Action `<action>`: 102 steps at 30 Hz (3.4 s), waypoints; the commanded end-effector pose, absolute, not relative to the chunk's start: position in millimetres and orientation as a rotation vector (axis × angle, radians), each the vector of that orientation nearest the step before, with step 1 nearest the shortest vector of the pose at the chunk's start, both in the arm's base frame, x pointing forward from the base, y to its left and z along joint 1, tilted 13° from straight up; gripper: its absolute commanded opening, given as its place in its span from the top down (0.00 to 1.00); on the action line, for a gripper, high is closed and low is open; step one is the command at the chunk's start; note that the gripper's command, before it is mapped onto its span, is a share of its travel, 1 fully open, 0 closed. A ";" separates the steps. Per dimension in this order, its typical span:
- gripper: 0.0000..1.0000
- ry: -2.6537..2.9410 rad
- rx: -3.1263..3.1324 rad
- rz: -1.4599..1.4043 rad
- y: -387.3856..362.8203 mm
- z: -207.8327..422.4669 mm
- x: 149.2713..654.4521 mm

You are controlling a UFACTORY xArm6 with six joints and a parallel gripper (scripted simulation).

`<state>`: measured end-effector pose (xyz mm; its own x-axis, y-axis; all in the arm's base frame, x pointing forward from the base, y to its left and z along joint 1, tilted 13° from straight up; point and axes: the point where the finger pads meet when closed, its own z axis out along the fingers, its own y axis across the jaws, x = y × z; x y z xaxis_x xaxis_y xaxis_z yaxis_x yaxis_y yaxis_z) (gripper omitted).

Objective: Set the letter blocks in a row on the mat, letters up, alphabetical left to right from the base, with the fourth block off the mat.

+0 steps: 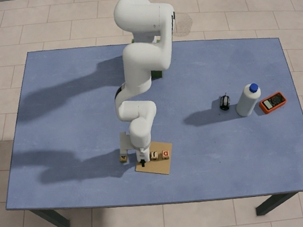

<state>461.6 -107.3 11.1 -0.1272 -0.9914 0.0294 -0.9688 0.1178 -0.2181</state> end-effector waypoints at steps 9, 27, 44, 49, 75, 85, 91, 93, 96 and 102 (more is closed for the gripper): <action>0.60 2.251 -1.987 -0.283 -107.6 12.5 462.9; 0.52 2.251 -1.987 -0.283 -107.5 13.2 462.7; 0.52 2.251 -1.987 -0.283 -104.2 71.4 450.1; 0.52 2.251 -1.987 -0.283 -103.2 89.1 446.2; 0.00 2.251 -1.987 -0.283 -102.5 100.5 443.7; 0.00 2.251 -1.987 -0.283 -102.3 103.4 443.1; 0.00 2.251 -1.987 -0.283 -101.2 122.4 438.9; 0.00 2.251 -1.987 -0.283 -100.7 132.0 436.8; 0.00 2.251 -1.987 -0.283 -99.8 147.3 433.5; 0.00 2.251 -1.987 -0.283 -98.7 165.9 429.4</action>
<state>431.4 -99.2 156.9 -0.1272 -0.9914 0.0298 -0.9677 0.1175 -0.2229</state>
